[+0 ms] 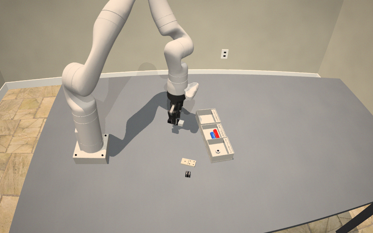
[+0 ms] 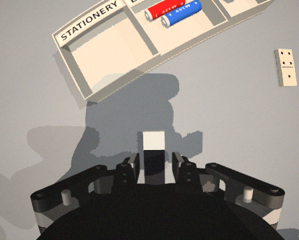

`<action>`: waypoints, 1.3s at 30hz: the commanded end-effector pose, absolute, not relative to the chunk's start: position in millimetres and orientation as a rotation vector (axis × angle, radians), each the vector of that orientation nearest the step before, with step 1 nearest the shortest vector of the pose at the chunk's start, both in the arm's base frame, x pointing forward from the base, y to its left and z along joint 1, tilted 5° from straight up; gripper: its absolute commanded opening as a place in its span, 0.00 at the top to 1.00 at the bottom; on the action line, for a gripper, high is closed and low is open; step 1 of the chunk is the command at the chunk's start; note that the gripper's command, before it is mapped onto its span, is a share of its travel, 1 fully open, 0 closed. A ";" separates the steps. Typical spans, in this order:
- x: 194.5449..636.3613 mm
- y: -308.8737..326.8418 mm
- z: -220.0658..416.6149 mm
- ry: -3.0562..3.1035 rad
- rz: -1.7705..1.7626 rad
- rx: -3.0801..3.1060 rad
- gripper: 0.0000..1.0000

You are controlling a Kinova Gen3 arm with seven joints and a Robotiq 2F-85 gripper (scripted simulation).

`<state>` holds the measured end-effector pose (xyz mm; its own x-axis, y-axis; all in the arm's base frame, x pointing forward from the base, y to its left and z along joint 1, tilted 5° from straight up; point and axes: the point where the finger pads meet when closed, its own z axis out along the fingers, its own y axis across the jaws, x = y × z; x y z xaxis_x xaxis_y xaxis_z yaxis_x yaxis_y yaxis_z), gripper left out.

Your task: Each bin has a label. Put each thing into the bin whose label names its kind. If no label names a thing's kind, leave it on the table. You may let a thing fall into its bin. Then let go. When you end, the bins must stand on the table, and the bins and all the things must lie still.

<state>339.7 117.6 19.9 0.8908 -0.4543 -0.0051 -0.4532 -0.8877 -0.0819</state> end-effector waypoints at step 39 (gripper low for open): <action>340.5 119.3 8.5 0.713 -0.023 -2.975 0.81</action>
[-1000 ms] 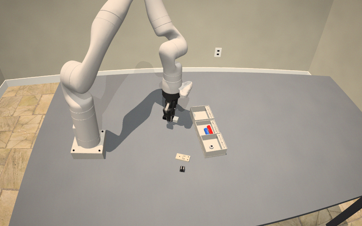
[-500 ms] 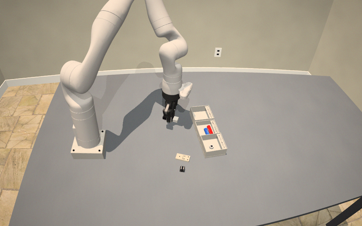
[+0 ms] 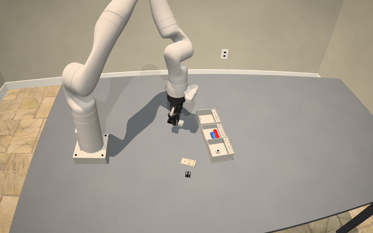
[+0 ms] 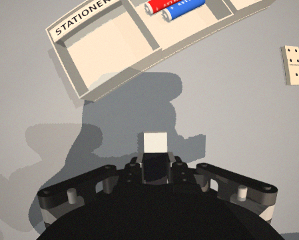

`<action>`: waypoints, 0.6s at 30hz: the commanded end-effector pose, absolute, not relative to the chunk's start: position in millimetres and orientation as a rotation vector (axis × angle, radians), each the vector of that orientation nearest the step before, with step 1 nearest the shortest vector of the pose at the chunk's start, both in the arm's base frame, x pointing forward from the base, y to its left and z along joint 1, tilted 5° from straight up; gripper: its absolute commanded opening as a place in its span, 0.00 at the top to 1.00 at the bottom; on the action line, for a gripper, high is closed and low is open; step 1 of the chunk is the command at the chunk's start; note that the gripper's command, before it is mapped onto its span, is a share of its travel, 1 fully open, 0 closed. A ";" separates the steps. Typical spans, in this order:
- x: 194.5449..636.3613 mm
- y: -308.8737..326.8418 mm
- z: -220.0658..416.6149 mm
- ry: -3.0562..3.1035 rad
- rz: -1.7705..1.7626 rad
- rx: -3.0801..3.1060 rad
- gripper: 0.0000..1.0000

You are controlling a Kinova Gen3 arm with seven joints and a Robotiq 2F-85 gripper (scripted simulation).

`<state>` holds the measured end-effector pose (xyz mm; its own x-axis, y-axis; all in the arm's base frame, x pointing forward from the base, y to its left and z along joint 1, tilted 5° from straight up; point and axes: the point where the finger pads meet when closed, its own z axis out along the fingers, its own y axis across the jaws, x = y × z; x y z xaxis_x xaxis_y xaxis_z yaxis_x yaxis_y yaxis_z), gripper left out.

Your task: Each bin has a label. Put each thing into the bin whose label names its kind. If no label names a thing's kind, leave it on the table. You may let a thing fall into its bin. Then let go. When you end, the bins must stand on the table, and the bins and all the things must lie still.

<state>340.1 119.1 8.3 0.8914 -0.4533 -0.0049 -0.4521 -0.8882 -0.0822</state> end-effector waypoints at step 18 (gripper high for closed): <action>340.3 118.8 15.1 0.713 -0.023 -2.975 0.81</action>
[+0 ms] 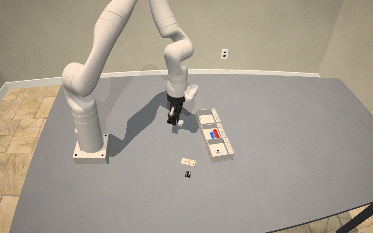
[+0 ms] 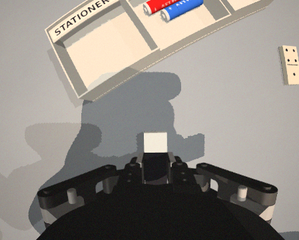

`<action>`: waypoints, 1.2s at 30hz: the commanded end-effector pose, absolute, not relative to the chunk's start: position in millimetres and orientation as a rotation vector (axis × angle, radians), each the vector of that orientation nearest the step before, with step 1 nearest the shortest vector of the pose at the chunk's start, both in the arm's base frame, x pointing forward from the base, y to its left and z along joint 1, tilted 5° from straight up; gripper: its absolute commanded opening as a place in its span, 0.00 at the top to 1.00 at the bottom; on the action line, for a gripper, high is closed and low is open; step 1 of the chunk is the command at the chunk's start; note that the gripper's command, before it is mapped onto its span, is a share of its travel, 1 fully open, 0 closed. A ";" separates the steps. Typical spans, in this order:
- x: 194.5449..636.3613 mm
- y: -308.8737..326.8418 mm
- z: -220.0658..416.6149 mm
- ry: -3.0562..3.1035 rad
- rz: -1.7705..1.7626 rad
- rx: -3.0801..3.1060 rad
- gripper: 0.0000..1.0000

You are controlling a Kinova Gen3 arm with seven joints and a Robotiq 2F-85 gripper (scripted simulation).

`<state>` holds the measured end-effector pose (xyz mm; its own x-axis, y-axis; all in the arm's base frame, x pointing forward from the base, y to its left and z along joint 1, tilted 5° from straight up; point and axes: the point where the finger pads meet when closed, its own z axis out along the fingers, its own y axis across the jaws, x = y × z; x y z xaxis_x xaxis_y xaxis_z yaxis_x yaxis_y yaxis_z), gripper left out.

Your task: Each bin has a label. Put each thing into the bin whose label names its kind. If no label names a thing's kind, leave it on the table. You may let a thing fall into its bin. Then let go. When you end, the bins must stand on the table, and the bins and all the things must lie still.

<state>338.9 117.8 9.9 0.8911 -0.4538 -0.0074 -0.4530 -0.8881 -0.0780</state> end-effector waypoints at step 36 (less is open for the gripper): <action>338.5 114.7 68.2 0.713 -0.023 -2.975 0.81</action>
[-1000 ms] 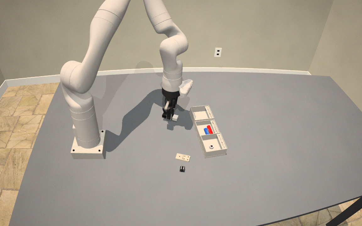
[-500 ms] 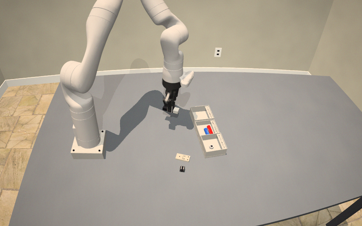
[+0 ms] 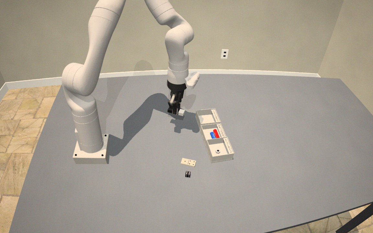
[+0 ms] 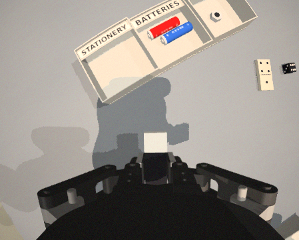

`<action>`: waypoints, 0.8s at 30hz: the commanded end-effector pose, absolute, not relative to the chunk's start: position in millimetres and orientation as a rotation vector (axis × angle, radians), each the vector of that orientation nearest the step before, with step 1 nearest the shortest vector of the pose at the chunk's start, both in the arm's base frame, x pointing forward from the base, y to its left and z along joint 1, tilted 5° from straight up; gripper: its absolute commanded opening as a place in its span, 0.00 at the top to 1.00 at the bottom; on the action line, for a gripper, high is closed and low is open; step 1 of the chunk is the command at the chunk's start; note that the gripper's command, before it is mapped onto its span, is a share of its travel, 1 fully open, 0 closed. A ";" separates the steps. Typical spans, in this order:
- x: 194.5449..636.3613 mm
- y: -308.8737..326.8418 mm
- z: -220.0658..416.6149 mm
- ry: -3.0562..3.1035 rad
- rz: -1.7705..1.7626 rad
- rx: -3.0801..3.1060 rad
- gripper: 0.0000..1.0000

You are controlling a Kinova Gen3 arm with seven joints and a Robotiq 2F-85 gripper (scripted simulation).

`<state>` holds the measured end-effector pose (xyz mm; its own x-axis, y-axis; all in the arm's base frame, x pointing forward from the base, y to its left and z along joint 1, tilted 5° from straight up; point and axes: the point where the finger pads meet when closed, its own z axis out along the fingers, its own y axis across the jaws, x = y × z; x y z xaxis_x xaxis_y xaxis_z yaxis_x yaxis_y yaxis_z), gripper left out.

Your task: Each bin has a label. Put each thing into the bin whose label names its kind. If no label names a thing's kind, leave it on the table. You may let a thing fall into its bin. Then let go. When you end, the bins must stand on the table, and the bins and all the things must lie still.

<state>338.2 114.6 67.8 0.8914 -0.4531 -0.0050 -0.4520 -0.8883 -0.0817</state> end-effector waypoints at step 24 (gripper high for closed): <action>454.8 102.6 71.1 1.538 0.013 -2.640 0.81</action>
